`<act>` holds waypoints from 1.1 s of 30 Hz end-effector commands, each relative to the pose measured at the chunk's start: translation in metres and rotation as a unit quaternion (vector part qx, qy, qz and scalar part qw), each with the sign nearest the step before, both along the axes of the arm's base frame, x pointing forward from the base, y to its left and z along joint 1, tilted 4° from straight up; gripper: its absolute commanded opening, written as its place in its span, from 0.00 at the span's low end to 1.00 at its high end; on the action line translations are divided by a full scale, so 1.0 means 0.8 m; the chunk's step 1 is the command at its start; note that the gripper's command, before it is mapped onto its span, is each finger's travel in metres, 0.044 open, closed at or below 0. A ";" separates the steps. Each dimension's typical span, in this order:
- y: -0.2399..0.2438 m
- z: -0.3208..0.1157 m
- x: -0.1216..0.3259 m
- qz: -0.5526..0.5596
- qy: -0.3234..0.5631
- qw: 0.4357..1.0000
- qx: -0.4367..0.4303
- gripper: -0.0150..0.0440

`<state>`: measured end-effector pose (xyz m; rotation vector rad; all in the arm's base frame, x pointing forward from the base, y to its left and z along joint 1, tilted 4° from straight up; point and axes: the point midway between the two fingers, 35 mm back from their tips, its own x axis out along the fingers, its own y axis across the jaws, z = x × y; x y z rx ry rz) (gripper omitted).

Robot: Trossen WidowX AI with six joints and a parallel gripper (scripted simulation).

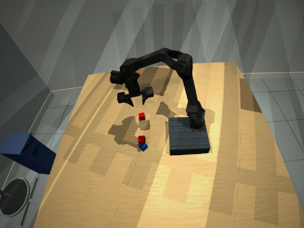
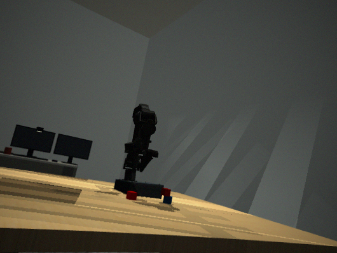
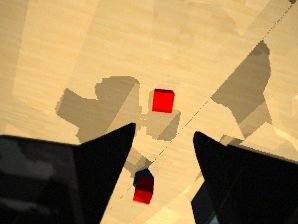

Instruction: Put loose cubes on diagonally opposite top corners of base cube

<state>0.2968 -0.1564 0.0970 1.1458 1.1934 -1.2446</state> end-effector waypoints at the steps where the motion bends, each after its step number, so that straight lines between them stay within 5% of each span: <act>1: -0.004 -0.024 0.000 0.008 0.003 1.000 -0.001 0.70; 6: -0.006 -0.072 -0.003 0.008 0.003 1.000 -0.001 0.70; 33: -0.009 -0.121 -0.005 0.008 0.004 1.000 -0.001 0.70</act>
